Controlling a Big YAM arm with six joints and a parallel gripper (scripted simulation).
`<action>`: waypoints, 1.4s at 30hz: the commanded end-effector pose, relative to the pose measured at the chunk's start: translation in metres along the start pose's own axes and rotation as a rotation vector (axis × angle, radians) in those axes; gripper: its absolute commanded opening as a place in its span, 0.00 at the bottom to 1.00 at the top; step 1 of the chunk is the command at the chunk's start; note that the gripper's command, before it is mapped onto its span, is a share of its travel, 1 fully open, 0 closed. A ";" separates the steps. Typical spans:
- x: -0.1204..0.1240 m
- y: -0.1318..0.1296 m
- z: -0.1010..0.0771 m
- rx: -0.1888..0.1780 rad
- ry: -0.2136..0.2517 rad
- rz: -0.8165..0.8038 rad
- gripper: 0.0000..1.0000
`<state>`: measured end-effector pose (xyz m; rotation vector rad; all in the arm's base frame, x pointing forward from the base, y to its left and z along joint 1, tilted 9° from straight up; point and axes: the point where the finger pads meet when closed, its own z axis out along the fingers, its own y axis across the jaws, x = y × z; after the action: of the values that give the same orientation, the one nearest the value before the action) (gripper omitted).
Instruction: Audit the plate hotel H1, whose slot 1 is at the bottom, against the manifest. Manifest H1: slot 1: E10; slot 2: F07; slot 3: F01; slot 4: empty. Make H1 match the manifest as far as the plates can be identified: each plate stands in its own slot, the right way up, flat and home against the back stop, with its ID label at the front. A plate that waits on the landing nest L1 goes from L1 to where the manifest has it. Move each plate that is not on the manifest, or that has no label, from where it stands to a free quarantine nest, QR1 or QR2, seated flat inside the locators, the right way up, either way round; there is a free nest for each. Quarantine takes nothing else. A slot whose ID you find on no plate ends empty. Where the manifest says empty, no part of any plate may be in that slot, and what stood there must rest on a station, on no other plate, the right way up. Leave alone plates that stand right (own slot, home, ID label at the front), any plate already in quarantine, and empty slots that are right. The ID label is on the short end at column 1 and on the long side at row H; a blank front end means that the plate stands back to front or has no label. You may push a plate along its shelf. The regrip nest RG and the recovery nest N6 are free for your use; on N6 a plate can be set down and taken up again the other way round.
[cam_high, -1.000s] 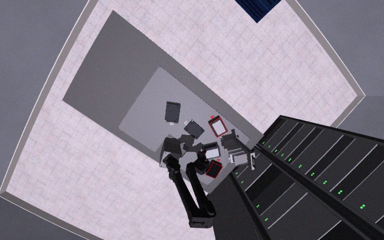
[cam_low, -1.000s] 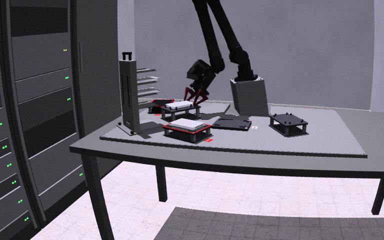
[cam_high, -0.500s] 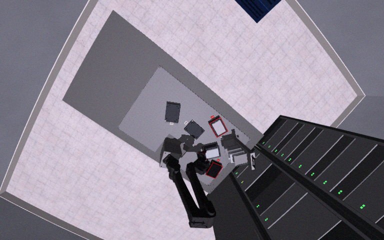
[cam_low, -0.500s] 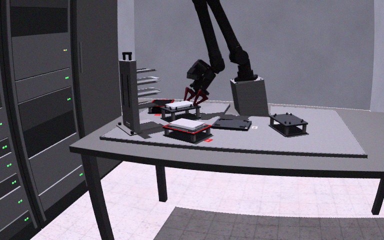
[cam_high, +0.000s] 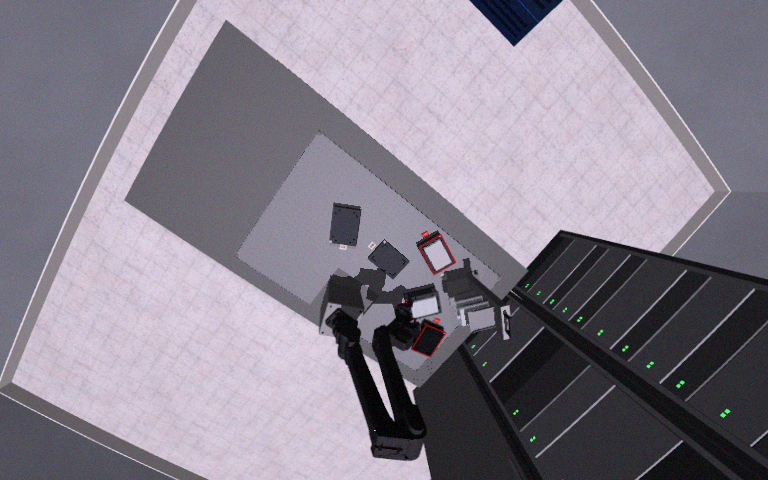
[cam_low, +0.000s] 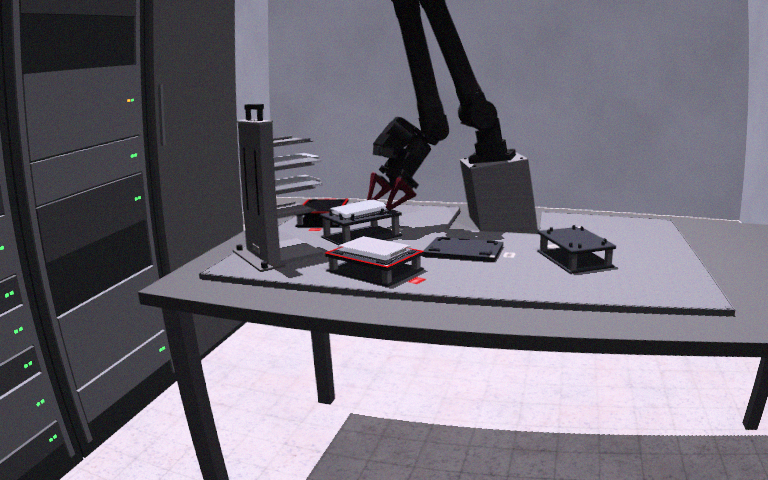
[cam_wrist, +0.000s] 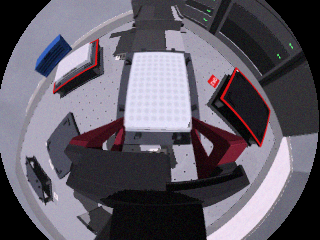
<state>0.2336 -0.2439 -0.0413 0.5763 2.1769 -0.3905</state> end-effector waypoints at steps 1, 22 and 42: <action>-0.007 -0.001 -0.006 0.007 -0.016 -0.005 0.86; -0.021 0.002 -0.018 -0.001 -0.018 -0.005 0.86; -0.034 0.001 -0.031 0.001 -0.019 -0.003 0.86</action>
<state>0.2307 -0.2399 -0.0027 0.5746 2.1724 -0.3972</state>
